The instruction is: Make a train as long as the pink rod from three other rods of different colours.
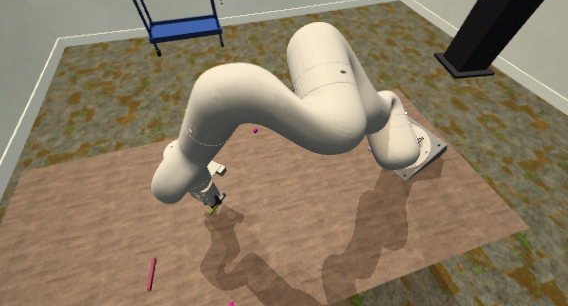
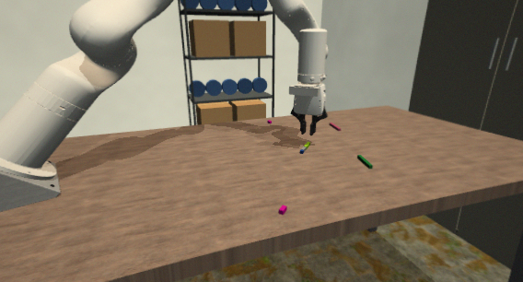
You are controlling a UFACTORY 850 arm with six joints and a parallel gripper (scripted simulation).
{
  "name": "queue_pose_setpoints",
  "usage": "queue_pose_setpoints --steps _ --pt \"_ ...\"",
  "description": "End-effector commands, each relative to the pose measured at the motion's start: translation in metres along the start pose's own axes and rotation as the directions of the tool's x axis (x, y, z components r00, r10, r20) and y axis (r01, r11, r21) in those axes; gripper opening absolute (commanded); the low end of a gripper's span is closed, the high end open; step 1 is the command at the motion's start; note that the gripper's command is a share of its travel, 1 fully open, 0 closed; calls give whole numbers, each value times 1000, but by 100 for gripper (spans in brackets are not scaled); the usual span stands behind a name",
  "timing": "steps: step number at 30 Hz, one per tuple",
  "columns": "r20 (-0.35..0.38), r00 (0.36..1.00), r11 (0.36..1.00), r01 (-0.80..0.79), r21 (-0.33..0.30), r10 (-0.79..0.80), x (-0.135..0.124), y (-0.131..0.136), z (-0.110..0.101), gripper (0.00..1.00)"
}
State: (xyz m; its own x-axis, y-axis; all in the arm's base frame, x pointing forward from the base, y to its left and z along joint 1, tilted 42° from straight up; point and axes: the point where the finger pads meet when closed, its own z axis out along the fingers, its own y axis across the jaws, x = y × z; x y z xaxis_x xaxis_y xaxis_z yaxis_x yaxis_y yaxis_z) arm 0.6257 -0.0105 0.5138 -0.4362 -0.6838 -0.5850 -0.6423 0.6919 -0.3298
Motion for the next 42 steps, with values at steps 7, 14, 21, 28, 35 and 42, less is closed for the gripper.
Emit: queue_pose_setpoints --steps 7,14,21,28,35,42 --pt "1 1000 1000 0 1 0 0 0 -36 24" --pt "1 1000 1000 0 1 0 0 0 -44 24" --pt "1 1000 1000 0 1 0 0 0 -44 100" --pt "1 1000 1000 0 1 0 0 0 -44 100" --pt "1 1000 1000 0 1 0 0 0 -44 100" --pt "1 1000 1000 0 1 0 0 0 -49 100"
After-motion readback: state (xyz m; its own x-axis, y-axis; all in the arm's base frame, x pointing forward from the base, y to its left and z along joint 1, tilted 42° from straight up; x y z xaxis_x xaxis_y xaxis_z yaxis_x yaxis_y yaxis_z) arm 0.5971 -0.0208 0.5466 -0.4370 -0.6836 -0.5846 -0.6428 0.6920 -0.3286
